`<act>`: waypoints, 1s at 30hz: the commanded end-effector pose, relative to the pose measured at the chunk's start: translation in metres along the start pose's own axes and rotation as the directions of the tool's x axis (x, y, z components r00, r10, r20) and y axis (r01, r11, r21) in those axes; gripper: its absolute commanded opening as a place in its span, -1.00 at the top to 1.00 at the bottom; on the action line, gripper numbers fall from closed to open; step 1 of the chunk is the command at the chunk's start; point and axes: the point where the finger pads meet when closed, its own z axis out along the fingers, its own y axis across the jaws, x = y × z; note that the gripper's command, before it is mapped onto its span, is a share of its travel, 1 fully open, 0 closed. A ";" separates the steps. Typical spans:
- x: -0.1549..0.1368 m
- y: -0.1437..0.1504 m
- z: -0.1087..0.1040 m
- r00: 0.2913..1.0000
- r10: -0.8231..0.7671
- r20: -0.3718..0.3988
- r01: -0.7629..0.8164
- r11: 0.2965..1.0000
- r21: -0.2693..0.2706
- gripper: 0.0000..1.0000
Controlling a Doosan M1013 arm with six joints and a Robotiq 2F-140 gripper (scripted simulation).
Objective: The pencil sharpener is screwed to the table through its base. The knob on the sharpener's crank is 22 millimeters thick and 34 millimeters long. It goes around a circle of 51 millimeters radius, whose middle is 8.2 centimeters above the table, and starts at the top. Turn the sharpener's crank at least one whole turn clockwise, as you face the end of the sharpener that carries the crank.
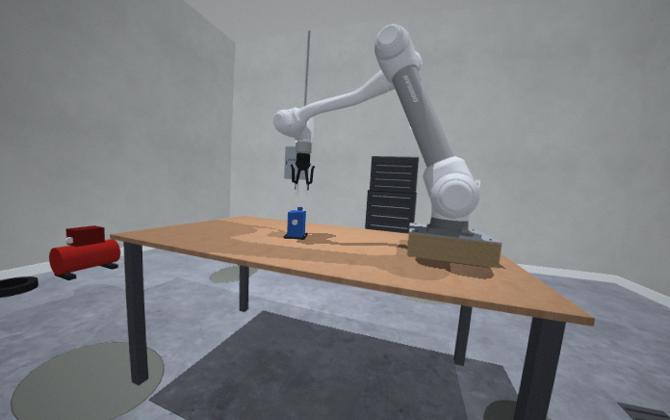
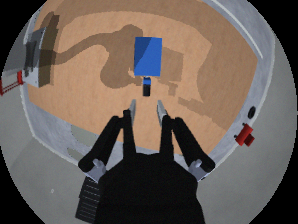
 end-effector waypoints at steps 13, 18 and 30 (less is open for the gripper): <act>0.000 0.000 0.002 1.000 0.000 0.000 0.000 1.000 0.000 0.36; 0.000 0.000 0.003 1.000 0.000 -0.001 0.000 1.000 0.000 0.36; 0.000 0.000 0.017 1.000 0.000 -0.001 0.000 1.000 0.000 0.36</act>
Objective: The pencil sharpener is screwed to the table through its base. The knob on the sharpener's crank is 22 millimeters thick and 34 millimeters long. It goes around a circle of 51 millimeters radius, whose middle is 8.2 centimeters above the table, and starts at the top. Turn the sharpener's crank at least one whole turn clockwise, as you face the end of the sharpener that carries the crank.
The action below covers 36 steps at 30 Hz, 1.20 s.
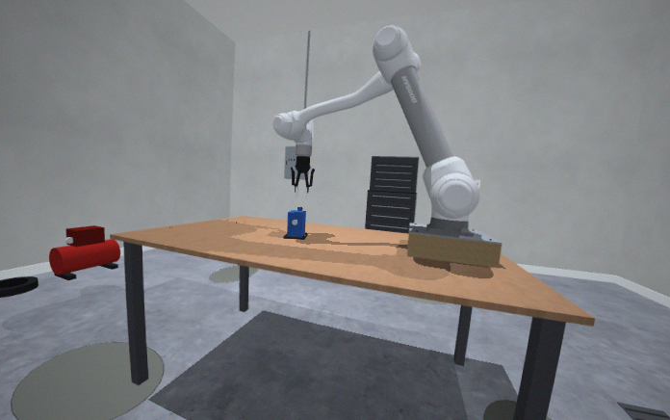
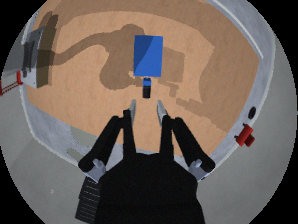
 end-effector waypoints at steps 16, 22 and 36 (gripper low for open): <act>0.000 0.000 0.022 1.000 0.000 0.000 0.000 1.000 0.000 0.36; 0.000 0.000 0.026 1.000 0.000 0.000 0.000 1.000 0.000 0.36; 0.000 0.000 0.033 1.000 0.000 0.000 0.000 1.000 0.000 0.36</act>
